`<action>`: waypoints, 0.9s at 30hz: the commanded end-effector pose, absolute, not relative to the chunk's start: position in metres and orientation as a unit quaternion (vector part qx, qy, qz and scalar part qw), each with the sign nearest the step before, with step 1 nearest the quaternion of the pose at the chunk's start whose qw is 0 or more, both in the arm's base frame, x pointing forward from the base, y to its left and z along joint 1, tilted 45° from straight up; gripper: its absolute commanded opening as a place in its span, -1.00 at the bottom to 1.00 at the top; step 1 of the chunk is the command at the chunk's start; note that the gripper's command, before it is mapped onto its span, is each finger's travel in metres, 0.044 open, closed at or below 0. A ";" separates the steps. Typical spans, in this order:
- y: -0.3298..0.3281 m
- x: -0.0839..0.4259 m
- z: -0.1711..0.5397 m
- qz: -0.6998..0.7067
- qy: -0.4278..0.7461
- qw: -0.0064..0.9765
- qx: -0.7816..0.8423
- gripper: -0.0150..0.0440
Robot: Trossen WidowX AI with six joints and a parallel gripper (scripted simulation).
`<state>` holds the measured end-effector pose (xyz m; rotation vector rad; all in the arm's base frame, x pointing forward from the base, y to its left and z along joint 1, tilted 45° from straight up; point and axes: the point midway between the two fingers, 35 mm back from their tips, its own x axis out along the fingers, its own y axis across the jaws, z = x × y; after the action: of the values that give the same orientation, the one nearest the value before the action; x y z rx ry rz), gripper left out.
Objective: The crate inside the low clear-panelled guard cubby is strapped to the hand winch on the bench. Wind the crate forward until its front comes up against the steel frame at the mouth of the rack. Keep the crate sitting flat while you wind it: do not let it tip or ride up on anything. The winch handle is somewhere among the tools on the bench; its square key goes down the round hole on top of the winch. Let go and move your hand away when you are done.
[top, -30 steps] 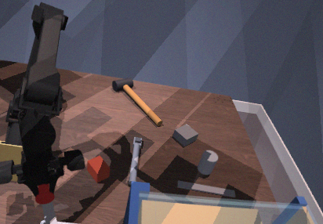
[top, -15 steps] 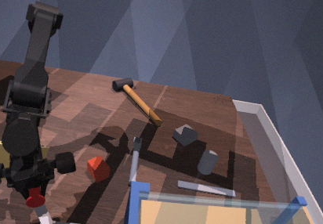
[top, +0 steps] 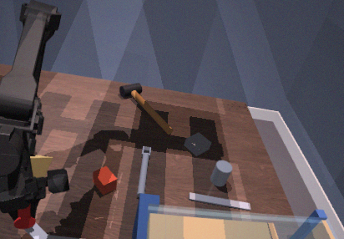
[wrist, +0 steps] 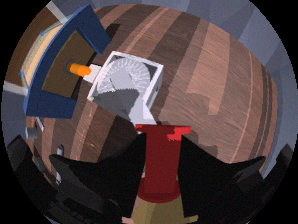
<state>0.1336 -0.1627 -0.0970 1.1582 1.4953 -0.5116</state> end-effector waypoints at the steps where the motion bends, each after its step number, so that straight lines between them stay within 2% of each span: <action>1: -0.174 0.127 -0.105 -0.228 0.639 0.557 0.480 -0.49; 27: -0.205 0.123 -0.132 -0.229 0.638 0.558 0.478 -0.49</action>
<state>0.1238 -0.1893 -0.1211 1.1674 1.5101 -0.5147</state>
